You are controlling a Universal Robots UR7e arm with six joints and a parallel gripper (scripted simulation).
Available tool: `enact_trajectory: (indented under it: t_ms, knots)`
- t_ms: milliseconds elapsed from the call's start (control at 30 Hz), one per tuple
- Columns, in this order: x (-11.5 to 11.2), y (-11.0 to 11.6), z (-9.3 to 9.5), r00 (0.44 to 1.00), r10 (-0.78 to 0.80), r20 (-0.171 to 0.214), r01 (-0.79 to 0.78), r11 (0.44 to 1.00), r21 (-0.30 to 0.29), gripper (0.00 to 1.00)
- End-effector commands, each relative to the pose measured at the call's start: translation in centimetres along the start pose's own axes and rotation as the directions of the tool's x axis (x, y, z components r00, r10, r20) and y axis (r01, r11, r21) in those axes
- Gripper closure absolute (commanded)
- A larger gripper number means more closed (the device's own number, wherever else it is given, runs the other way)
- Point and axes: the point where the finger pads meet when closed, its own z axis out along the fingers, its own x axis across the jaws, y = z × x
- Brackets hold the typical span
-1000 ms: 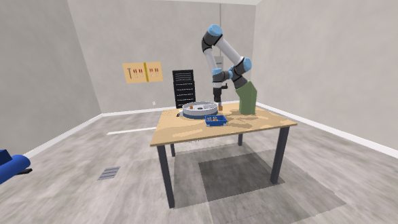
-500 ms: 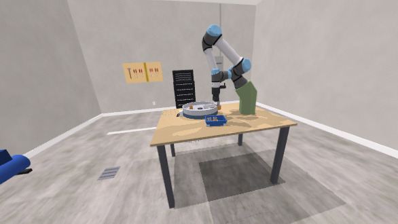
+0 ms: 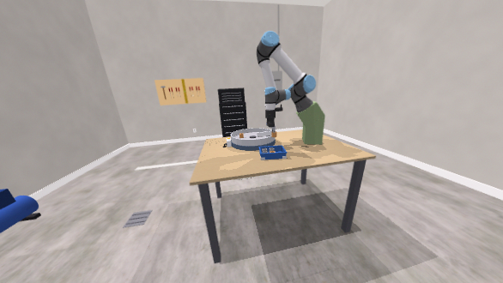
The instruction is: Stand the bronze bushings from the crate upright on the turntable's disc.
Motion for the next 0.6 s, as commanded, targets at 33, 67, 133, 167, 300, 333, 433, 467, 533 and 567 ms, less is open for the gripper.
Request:
enact_trajectory:
  t_ms: [33, 67, 133, 167, 300, 333, 433, 467, 533, 567]
  knots:
    - [-2.8, 0.2, 0.0, 1.0, -0.005, -0.007, 0.005, 1.0, 0.0, 1.0]
    - [-3.1, 0.2, 0.0, 1.0, -0.005, -0.007, 0.005, 1.0, 0.0, 1.0]
    - [-3.5, 0.2, 0.0, 1.0, -0.005, -0.007, 0.005, 1.0, 0.0, 1.0]
    - [-3.5, 0.2, 0.0, 1.0, -0.005, -0.007, 0.005, 1.0, 0.0, 1.0]
    - [-5.1, 0.3, 0.0, 1.0, -0.005, -0.007, 0.005, 1.0, 0.0, 1.0]
    - [-5.4, 0.4, 0.0, 1.0, -0.005, -0.007, 0.005, 1.0, 0.001, 1.0]
    - [-6.6, 0.4, 0.0, 1.0, -0.005, -0.007, 0.005, 1.0, 0.001, 1.0]
    - [-7.0, 0.5, 0.0, 1.0, -0.005, -0.007, 0.005, 1.0, 0.001, 1.0]
    - [-7.8, 0.5, 0.0, 1.0, -0.005, -0.007, 0.005, 1.0, 0.001, 1.0]
    - [-8.2, 0.6, 0.0, 1.0, -0.005, -0.007, 0.005, 1.0, 0.001, 1.0]
